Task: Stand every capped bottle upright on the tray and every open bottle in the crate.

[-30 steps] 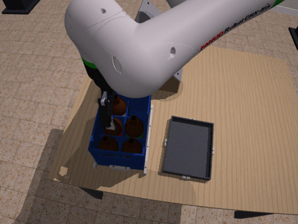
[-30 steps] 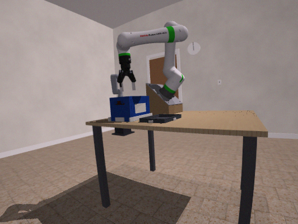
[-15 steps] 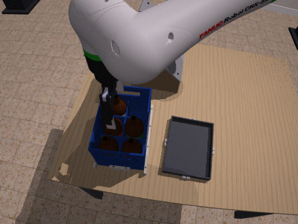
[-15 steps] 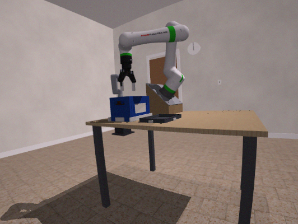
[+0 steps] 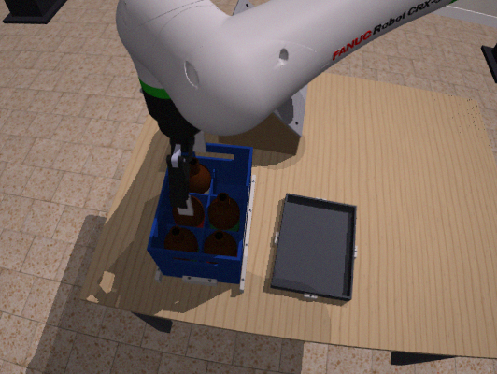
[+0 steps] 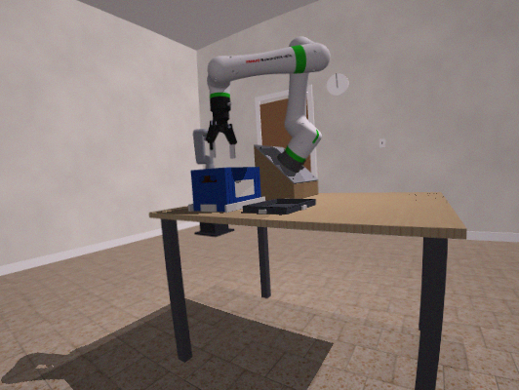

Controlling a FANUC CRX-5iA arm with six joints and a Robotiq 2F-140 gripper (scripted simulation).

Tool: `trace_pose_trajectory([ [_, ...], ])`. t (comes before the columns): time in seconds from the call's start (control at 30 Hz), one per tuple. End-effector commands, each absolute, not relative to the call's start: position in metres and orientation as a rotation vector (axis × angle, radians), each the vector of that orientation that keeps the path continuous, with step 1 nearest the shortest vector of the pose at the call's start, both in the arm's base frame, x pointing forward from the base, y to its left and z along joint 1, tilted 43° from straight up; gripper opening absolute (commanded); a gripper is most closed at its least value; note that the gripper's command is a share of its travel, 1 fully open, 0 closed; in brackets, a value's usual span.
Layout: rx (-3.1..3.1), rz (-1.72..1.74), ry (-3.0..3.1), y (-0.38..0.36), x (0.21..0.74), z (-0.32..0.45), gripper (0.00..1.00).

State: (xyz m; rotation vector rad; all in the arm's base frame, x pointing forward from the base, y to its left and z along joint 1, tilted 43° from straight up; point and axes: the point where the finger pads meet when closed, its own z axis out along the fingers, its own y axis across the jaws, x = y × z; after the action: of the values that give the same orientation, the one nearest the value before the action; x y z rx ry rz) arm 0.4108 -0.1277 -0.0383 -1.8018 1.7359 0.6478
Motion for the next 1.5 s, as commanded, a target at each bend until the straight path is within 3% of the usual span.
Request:
trace_pose_trajectory([
  [0.0,-1.802,0.647,1.736,-0.1280,0.4109,-0.0383,1.00],
  [1.47,-1.802,0.647,1.736,-0.1184,0.4090,-0.0292,1.00],
])
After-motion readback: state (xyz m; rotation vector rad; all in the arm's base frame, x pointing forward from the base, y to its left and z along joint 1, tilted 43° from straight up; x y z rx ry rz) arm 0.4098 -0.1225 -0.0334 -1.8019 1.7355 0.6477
